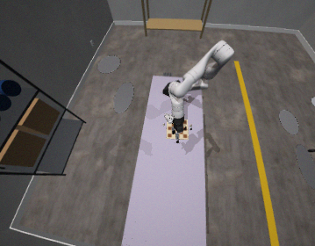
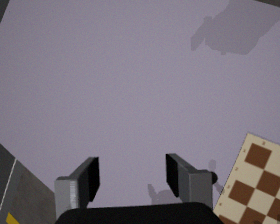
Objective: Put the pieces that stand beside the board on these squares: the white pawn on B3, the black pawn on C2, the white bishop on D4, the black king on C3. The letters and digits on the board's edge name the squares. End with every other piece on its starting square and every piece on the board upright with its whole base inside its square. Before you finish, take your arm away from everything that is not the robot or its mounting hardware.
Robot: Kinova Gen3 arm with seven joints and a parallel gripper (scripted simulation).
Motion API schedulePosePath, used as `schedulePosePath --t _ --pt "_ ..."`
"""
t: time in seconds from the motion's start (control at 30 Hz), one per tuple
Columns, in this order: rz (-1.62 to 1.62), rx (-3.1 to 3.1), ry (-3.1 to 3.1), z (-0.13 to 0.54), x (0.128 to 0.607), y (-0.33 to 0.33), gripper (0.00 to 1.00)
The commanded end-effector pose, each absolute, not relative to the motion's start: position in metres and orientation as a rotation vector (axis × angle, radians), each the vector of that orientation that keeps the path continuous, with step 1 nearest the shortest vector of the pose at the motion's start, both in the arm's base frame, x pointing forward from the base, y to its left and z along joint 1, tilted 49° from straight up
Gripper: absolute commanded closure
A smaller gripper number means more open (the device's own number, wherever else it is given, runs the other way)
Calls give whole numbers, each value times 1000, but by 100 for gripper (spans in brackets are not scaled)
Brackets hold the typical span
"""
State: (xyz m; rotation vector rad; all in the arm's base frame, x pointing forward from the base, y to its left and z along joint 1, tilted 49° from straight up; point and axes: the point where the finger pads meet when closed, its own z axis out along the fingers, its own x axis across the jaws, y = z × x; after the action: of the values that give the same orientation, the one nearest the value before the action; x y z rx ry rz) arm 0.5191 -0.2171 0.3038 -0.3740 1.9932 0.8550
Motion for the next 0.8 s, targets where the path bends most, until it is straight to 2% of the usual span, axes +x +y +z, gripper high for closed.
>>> schedulePosePath --t 0.0,0.77 --pt "853 -373 1993 304 519 -218 0" --pt "852 -375 1998 307 518 -216 0"
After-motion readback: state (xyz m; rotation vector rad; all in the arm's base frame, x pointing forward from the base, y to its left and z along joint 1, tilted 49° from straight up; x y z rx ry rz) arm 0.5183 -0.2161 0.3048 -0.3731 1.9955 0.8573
